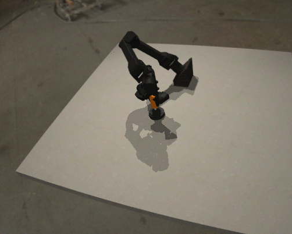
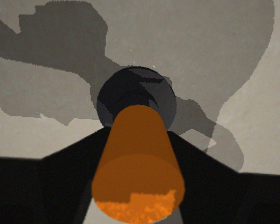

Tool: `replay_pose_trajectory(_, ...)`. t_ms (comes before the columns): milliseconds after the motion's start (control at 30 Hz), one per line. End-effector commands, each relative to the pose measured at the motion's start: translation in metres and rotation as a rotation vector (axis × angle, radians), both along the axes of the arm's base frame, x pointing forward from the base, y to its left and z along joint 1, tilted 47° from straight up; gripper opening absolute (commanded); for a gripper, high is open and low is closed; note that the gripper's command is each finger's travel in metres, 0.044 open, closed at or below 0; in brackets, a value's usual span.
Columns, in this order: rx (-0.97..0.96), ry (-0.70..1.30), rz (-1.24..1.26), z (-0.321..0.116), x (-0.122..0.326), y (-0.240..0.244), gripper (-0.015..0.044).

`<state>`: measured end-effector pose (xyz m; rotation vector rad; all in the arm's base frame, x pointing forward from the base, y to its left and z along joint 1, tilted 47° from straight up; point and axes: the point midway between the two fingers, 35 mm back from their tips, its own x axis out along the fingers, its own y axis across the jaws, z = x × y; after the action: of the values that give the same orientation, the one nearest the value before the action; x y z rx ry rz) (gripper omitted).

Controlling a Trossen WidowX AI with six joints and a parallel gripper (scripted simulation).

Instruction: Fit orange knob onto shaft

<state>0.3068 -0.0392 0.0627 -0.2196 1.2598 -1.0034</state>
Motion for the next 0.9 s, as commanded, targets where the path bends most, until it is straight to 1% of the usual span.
replay_pose_trajectory(0,-0.002,-0.021,-0.009,-0.0014,0.0013,-0.0003,0.0)
replay_pose_trajectory(533,-0.002,-0.021,-0.009,0.0028,0.0002,0.001,0.0)
replay_pose_trajectory(633,-0.003,-0.061,-0.047,0.0028,0.0003,0.001,0.0)
replay_pose_trajectory(767,-0.008,-0.166,-0.146,0.0018,0.0012,0.0015,0.0)
replay_pose_trajectory(867,-0.008,-0.173,-0.153,0.0006,0.0014,0.0019,0.0)
